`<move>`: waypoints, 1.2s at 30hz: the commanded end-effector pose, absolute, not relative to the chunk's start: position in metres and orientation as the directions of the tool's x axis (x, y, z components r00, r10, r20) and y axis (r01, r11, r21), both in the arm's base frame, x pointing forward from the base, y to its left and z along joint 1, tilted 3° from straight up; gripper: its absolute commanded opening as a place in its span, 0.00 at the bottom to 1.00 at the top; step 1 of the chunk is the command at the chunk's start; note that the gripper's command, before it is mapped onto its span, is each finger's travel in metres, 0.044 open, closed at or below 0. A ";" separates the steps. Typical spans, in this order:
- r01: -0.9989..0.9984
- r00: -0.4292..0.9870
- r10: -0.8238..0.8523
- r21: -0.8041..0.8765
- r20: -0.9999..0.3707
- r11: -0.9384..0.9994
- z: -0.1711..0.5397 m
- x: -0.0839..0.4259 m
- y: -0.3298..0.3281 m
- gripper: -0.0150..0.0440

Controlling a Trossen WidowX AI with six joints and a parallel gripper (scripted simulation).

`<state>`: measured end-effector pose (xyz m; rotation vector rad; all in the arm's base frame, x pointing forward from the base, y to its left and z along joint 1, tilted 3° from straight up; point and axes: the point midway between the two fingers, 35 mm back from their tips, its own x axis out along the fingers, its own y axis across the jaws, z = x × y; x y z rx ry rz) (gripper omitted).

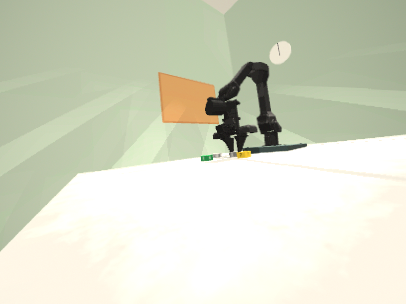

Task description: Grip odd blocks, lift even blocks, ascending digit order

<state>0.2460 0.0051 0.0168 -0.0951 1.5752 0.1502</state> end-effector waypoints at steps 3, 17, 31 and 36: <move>-0.152 -0.011 0.034 0.036 -0.999 0.988 0.016 0.246 0.005 0.72; -0.152 -0.011 0.034 0.035 -0.999 0.988 0.053 0.247 0.004 0.93; -0.152 -0.008 0.045 0.045 -0.999 0.987 0.115 0.250 0.158 0.93; -0.152 -0.013 0.052 0.053 -0.999 0.987 0.141 0.218 0.222 0.93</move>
